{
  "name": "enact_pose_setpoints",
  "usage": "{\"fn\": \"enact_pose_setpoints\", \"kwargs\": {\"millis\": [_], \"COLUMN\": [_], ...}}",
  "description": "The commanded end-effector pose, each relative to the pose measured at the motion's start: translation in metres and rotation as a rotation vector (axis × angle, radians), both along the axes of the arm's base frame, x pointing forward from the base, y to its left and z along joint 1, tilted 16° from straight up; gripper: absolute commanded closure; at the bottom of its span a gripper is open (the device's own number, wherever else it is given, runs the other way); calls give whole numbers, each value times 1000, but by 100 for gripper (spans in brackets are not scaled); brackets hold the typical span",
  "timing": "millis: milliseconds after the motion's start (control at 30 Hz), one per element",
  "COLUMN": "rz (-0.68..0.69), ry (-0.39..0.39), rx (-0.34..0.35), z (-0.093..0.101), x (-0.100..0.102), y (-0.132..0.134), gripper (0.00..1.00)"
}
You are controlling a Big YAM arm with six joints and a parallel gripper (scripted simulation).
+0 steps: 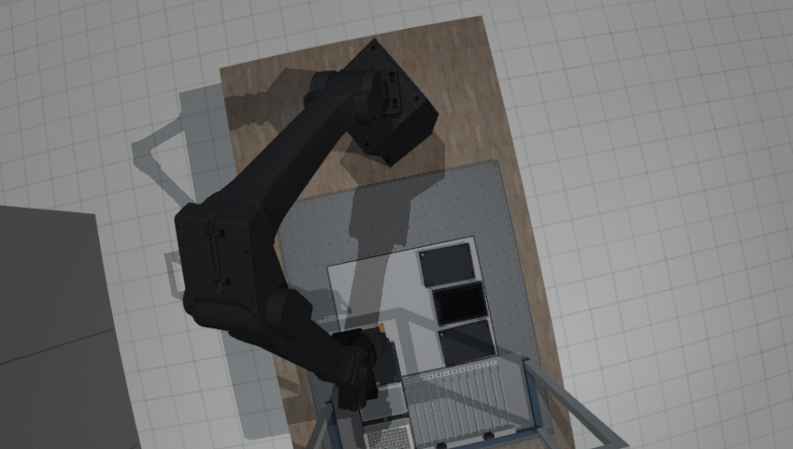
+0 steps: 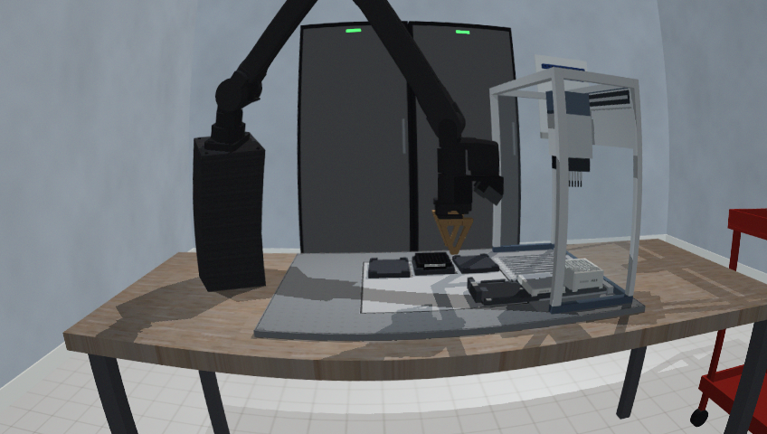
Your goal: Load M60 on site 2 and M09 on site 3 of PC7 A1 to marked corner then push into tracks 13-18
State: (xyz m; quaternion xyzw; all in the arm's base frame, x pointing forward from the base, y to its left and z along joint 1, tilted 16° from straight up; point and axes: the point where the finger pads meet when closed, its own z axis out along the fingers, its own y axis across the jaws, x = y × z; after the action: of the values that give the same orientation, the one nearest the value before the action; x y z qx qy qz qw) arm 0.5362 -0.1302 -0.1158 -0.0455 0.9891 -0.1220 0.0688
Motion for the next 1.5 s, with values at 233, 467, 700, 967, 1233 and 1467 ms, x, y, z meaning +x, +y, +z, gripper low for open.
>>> {"fn": "enact_pose_setpoints", "kwargs": {"millis": [233, 467, 700, 967, 1233, 1467], "rz": [-88, -139, -151, -91, -52, -6], "ry": [-60, -89, -30, -197, -353, -535], "rx": [11, 19, 22, 19, 18, 17], "z": [56, 107, 82, 121, 144, 171], "x": [6, 7, -9, 2, -2, -8], "y": [17, 26, 22, 31, 37, 43], "gripper": [0, 0, 0, 0, 0, 0]}}
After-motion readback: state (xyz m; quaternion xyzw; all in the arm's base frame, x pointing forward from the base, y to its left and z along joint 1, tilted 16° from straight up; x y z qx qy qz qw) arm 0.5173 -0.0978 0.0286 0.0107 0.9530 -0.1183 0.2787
